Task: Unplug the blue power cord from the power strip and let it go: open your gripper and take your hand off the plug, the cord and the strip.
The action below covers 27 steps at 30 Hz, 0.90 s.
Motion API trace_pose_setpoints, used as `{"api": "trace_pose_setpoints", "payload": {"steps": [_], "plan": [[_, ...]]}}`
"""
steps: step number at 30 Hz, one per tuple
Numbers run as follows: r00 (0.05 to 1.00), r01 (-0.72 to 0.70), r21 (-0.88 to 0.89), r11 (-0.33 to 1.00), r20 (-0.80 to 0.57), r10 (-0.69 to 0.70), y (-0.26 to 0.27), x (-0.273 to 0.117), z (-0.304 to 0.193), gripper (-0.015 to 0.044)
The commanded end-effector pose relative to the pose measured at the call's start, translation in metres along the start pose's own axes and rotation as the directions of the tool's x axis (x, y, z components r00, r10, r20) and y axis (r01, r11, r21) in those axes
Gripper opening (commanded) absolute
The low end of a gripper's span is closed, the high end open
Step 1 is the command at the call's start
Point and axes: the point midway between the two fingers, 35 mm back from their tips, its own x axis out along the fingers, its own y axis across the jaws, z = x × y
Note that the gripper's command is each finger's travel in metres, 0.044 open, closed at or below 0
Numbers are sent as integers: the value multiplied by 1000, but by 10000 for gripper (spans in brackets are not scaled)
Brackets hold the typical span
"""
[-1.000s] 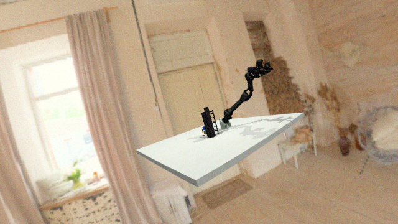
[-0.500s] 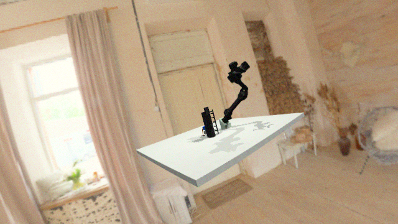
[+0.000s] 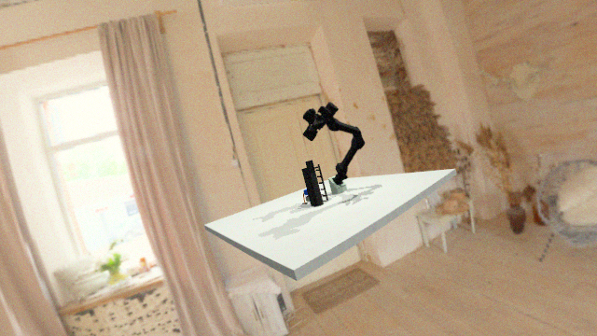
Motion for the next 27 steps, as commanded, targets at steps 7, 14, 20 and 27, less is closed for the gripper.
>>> {"api": "trace_pose_setpoints", "payload": {"steps": [7, 14, 20, 27], "plan": [[926, 355, 227, 907, 49, -375, -168, -8, 50, 160], [793, 570, 391, 723, -29, -609, -283, -42, 52, 160], [634, 714, 504, 486, -173, -754, -371, -88, 31, 160], [426, 814, 564, 137, -421, -801, -449, -156, -21, 160]]}}
